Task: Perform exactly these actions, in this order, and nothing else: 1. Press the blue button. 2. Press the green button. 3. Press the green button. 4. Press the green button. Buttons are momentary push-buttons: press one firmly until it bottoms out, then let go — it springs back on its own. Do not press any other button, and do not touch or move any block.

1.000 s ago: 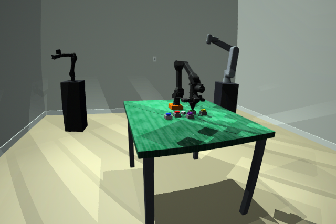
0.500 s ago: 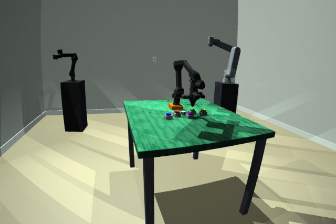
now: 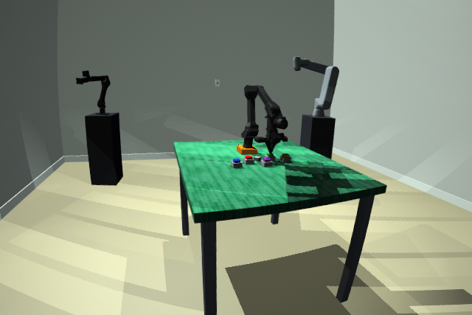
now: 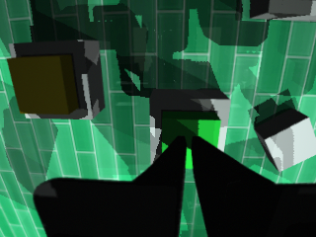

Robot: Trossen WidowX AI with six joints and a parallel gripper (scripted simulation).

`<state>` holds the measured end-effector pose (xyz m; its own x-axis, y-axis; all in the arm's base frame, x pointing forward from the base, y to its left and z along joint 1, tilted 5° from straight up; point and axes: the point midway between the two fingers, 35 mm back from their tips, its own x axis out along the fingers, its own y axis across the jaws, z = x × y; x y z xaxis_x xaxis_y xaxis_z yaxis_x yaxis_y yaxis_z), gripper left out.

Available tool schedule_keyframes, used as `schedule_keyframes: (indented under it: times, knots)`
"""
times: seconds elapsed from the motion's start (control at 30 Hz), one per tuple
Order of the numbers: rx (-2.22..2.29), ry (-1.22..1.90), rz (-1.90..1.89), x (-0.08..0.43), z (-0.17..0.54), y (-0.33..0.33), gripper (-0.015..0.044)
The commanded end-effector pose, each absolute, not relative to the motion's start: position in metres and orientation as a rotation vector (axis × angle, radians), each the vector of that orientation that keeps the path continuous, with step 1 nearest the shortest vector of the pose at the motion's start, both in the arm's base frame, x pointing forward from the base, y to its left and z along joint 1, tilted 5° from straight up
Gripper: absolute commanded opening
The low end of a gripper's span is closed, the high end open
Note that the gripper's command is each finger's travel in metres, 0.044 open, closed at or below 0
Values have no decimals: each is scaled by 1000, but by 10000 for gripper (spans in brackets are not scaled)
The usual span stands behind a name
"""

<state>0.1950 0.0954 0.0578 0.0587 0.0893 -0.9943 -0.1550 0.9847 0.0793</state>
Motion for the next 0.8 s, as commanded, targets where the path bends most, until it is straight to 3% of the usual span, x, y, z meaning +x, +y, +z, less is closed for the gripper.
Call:
schedule_keyframes:
  times: [0.0, 0.77]
  knots:
    - [-56, 1511, 177, 195, 49, 95, 20]
    - [-55, 1508, 179, 194, 73, 94, 20]
